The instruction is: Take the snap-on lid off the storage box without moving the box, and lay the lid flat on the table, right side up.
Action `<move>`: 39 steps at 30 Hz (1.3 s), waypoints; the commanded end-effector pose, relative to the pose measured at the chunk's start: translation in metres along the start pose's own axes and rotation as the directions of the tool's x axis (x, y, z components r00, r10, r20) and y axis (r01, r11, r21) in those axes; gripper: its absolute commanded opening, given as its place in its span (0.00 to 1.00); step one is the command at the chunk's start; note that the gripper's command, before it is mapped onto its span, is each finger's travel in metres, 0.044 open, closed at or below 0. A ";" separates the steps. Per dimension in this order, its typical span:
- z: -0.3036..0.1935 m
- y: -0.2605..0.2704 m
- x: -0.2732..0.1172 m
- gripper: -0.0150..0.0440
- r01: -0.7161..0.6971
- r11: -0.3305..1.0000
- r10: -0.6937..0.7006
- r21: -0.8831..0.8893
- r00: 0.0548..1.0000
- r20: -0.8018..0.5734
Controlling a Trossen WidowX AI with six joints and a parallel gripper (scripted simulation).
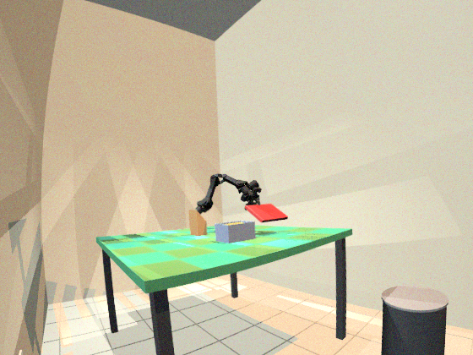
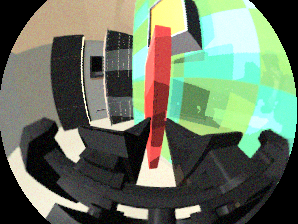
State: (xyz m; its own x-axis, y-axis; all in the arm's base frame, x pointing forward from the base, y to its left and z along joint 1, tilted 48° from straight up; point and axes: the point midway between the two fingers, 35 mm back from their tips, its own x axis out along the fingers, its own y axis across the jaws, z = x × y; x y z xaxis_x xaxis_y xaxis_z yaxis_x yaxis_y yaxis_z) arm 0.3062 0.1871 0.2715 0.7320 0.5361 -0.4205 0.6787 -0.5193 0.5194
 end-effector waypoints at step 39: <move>0.001 -0.024 0.022 0.25 -0.009 1.000 0.009 0.008 1.000 0.003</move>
State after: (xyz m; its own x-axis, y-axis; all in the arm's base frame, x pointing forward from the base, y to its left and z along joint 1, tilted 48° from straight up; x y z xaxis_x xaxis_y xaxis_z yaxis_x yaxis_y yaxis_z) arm 0.3047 0.2100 0.2506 0.7316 0.5369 -0.4202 0.6792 -0.5201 0.5179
